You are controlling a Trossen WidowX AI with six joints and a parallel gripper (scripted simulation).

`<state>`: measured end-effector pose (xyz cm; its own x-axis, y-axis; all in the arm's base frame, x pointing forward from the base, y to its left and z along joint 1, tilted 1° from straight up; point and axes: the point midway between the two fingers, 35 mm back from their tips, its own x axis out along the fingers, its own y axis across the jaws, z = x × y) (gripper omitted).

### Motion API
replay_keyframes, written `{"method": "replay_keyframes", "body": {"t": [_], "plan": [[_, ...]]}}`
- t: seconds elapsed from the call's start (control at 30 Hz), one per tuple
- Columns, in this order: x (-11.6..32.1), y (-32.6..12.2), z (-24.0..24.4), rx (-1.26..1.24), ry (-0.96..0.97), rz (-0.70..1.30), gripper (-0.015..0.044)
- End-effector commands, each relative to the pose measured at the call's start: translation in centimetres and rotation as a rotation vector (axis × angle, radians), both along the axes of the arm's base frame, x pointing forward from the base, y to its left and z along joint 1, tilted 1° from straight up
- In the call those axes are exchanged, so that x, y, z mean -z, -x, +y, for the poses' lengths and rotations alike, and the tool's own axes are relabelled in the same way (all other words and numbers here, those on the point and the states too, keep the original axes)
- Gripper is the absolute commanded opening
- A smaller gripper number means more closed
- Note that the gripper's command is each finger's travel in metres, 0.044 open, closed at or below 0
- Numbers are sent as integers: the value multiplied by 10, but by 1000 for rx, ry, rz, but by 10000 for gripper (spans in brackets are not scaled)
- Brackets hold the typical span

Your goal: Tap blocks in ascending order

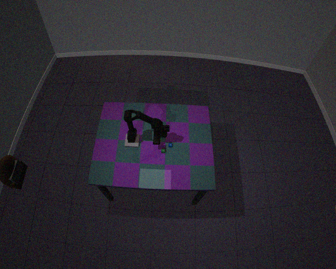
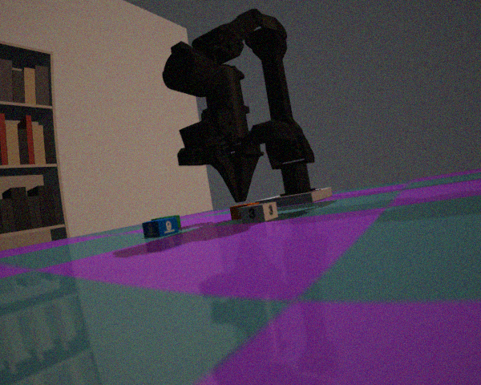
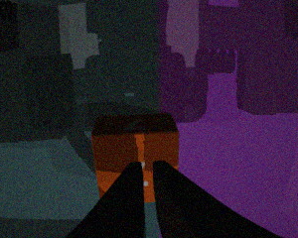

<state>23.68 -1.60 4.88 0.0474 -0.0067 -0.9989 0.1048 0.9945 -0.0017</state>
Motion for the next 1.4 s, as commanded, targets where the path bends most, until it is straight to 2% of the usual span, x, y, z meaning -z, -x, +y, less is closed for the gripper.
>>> {"method": "replay_keyframes", "body": {"t": [0.0,0.23,0.37,0.5,0.7,0.87,1.23,1.37], "plan": [[7,2,0,-5,-2,7,20],[10,2,0,-5,-2,8,20],[-18,2,0,-5,-2,7,20],[-23,3,0,-5,-2,7,20],[-93,4,1,-5,-2,7,20],[-102,4,0,-5,-2,7,20],[-112,-104,-55,-5,4,-3,20],[-110,-117,-65,-5,5,-4,20]]}}
